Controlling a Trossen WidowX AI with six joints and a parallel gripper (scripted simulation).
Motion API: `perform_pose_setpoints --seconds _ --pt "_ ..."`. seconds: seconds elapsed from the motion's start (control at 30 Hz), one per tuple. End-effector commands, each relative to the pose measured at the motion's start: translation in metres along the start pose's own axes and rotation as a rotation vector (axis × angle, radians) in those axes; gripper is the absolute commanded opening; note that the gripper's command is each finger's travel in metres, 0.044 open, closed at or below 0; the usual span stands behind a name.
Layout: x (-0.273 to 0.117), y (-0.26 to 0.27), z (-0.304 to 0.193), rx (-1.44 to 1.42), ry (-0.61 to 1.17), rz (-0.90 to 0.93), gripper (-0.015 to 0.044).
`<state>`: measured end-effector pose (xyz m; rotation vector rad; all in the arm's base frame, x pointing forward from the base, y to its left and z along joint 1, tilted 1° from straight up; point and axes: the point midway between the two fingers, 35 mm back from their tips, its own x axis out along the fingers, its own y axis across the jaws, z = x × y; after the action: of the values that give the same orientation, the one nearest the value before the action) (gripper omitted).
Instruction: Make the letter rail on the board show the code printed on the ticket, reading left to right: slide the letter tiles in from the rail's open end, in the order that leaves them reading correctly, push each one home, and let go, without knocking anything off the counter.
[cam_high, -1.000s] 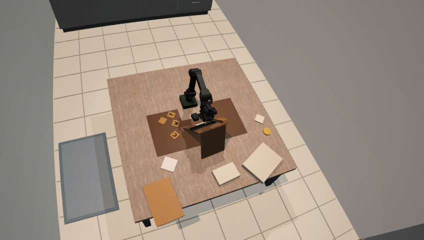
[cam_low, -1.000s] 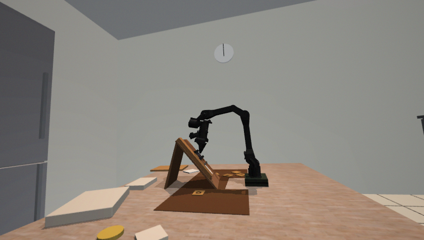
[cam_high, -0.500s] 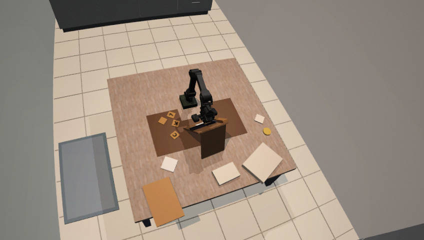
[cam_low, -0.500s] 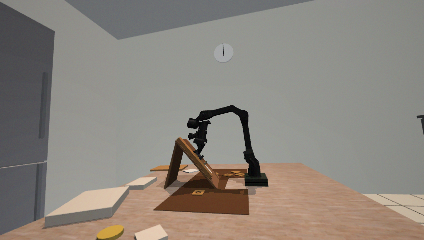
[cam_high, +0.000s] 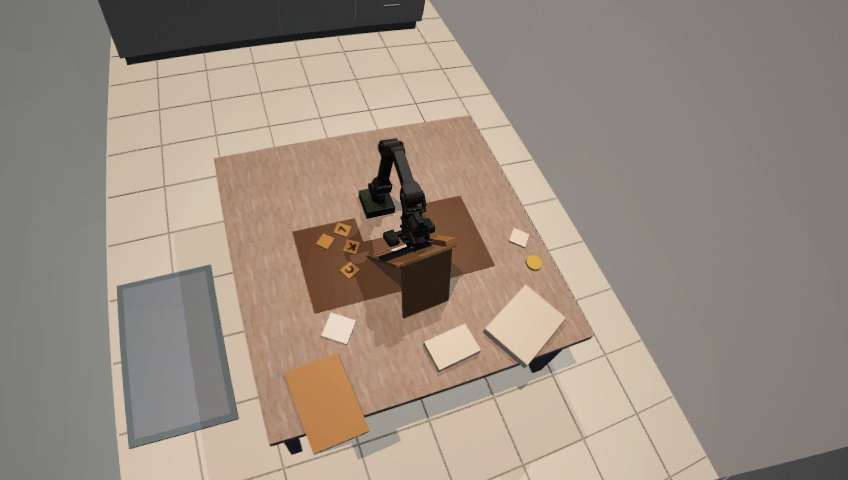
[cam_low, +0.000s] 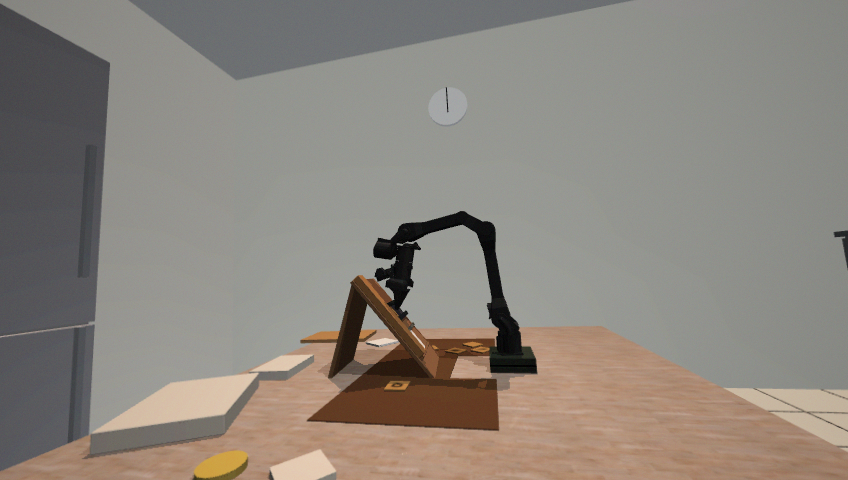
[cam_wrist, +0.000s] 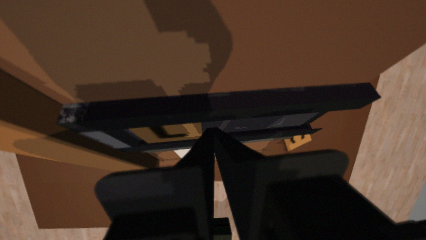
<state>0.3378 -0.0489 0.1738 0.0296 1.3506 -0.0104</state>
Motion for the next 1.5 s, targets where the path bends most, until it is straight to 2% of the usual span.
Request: perform_pose_setpoints --seconds 0.0,1.47 --pt "0.004 0.000 0.002 0.003 0.005 0.003 0.0000" --pt "0.004 0.011 0.003 0.003 0.004 0.004 0.0000"
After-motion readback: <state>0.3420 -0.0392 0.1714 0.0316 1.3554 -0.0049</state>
